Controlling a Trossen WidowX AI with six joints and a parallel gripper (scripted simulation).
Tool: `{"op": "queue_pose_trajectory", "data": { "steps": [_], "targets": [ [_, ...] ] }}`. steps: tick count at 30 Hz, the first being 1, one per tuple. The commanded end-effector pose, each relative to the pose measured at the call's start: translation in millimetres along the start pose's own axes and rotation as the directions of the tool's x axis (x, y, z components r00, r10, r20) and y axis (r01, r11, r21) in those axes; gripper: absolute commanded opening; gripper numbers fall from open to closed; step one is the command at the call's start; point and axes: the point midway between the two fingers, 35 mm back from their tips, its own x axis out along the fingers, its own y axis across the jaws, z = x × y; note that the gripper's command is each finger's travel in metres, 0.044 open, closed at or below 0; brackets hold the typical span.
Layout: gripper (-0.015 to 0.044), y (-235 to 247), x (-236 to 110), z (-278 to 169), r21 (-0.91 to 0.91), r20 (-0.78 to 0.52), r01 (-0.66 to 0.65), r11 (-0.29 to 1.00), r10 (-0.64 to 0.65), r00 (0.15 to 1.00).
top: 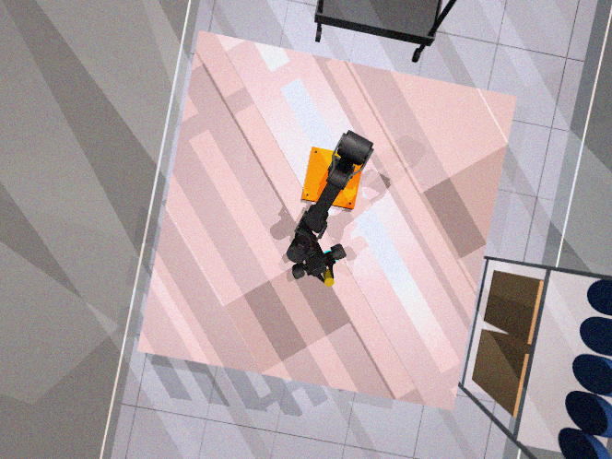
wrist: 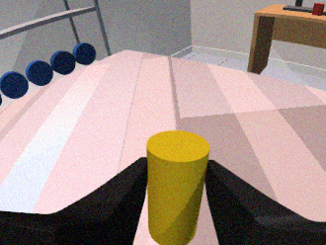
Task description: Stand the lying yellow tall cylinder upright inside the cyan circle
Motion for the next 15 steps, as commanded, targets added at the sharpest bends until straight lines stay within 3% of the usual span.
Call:
{"op": "queue_pose_trajectory", "data": {
  "steps": [1,15],
  "targets": [
    [0.0105,2,-3,1,-0.006,0.021,-0.007,1.0,0.007,1.0],
    [0.0105,9,-14,0,-0.035,0.086,-0.027,0.999,0.03,0.996]
  ]
}}
